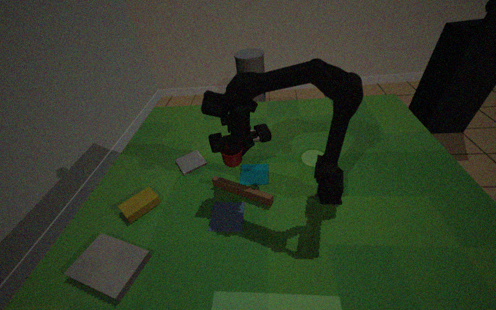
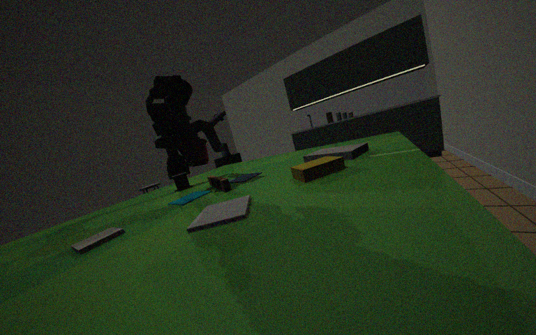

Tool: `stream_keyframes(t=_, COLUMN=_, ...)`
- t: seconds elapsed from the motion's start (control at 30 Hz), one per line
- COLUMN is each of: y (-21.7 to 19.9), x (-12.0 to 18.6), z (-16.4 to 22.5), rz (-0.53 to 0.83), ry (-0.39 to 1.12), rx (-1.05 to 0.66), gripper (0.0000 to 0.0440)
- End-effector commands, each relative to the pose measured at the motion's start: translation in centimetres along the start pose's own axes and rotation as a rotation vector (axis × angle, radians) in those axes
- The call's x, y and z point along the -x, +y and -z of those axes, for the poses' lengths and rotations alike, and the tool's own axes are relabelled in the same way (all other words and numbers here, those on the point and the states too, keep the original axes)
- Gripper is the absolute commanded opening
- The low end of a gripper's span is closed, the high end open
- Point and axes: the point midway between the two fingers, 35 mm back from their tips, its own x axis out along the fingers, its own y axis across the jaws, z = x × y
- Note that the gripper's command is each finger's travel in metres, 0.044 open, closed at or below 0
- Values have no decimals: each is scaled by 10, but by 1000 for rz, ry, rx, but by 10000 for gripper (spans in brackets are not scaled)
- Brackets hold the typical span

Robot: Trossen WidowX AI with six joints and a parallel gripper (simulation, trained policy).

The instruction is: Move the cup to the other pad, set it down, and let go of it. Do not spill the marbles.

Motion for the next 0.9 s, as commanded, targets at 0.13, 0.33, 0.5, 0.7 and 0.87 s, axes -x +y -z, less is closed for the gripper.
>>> stream_keyframes(t=0.13, y=-13, x=-12, z=-8, rz=3, ry=-14, rx=-34, gripper=0)
stream_keyframes(t=0.33, y=-22, x=-25, z=-9, rz=6, ry=-18, rx=-58, gripper=0)
stream_keyframes(t=0.5, y=-29, x=-36, z=-7, rz=9, ry=-19, rx=-73, gripper=0)
stream_keyframes(t=0.7, y=-38, x=-50, z=-3, rz=14, ry=-17, rx=-88, gripper=0)
stream_keyframes(t=0.87, y=-46, x=-62, z=3, rz=21, ry=-13, rx=-98, gripper=1)
